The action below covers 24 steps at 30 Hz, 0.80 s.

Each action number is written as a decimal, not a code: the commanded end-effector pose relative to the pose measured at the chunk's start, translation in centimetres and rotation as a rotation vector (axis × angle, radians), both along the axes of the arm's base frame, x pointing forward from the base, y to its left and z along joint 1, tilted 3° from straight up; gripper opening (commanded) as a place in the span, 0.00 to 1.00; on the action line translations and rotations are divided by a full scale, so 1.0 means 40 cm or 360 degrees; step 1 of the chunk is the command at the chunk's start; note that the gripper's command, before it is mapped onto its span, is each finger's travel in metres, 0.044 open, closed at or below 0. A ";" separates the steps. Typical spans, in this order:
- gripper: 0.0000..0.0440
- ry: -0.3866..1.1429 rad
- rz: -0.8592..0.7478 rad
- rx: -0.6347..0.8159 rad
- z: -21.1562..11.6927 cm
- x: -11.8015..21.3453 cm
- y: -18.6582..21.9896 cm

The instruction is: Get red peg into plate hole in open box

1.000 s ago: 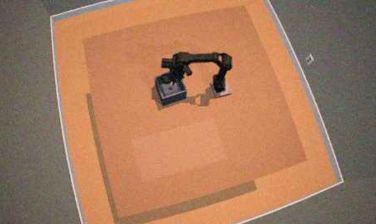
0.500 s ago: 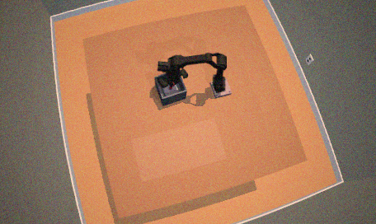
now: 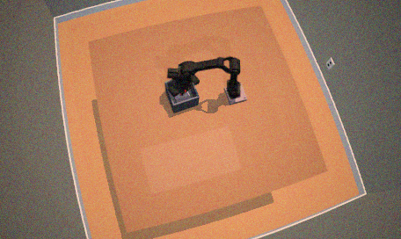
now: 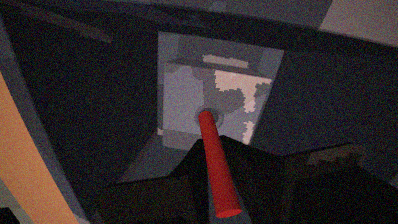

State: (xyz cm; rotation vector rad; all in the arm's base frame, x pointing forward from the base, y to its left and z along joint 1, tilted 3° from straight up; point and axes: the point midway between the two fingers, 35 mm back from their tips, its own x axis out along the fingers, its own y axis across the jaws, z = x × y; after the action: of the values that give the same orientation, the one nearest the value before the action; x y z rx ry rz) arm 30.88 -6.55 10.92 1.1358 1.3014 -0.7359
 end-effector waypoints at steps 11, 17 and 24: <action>0.11 0.0121 0.0172 0.0031 -0.126 -0.020 0.016; 0.18 0.0167 0.0204 0.0033 -0.156 -0.034 0.018; 0.37 0.0256 0.0223 0.0059 -0.168 -0.055 0.020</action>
State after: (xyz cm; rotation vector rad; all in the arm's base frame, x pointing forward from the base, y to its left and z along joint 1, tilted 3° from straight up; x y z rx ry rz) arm 30.46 -6.48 9.76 1.0473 1.3139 -0.7250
